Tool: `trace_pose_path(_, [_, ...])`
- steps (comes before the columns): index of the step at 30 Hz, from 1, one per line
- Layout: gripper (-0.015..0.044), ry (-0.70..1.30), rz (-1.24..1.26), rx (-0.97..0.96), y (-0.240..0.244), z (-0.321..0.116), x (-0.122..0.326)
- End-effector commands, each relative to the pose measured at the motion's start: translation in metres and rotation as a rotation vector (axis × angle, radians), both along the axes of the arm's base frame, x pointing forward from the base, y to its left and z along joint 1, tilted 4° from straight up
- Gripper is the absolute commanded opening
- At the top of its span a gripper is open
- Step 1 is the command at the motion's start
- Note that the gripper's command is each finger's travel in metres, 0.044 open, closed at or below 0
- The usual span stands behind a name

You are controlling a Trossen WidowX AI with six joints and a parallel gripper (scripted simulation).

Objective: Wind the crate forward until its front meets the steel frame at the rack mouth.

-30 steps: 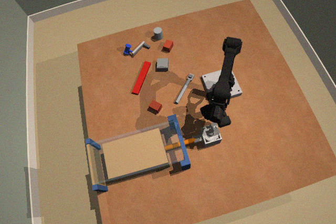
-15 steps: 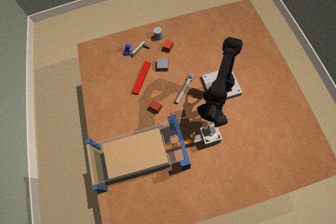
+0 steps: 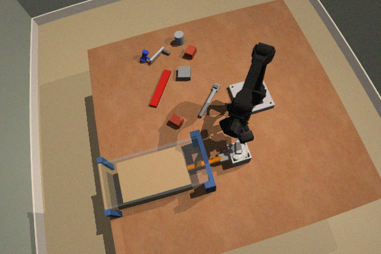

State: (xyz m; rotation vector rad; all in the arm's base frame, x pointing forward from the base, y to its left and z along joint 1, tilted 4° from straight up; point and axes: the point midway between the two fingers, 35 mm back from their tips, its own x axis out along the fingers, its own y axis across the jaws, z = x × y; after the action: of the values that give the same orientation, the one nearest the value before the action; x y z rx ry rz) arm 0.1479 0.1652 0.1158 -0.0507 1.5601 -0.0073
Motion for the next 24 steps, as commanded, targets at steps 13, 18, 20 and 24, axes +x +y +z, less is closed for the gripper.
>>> trace_pose_path(13, [0.0000, -0.031, -0.014, -0.014, -0.004, -0.001, 0.027])
trace_pose_path(18, [0.0000, -0.032, -0.014, -0.014, -0.004, 0.000, 0.032])
trace_pose_path(20, [0.0000, -0.032, -0.014, -0.014, -0.004, 0.000, 0.034])
trace_pose_path(24, [0.0000, -0.032, -0.014, -0.014, -0.004, 0.000, 0.038])
